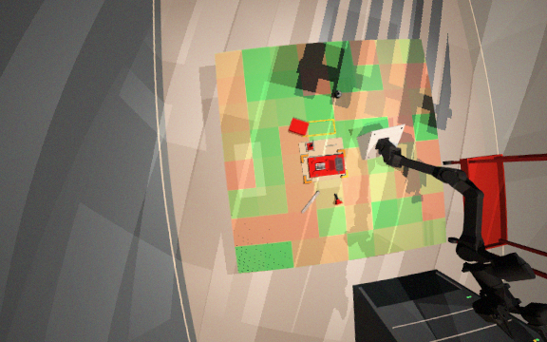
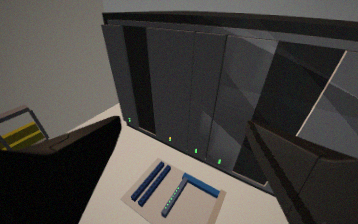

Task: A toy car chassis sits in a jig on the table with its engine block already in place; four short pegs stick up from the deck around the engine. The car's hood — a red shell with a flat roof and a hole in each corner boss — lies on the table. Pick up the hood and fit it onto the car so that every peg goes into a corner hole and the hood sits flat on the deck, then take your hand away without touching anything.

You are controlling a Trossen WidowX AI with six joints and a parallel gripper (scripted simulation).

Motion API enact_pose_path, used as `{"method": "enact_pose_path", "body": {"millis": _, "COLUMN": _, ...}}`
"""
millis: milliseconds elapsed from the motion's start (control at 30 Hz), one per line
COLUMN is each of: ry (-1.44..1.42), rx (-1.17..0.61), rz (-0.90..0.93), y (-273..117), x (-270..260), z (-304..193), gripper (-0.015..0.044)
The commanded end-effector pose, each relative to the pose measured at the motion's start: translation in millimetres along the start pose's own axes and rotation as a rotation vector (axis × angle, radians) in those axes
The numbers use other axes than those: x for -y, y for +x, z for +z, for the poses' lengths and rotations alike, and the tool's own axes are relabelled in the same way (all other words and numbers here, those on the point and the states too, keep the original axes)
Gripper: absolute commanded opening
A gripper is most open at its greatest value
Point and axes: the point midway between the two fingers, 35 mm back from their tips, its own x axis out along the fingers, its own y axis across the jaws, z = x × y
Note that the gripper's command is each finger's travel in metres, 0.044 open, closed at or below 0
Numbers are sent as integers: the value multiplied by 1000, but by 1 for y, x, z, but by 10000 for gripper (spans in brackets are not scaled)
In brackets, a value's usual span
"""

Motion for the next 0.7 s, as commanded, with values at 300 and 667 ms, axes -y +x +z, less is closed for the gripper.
{"method": "enact_pose_path", "body": {"millis": 300, "ry": -243, "rx": 94, "rz": -244, "y": -6, "x": 89, "z": 60, "gripper": 440}}
{"method": "enact_pose_path", "body": {"millis": 667, "ry": -468, "rx": 162, "rz": -472, "y": -33, "x": 148, "z": 126, "gripper": 440}}
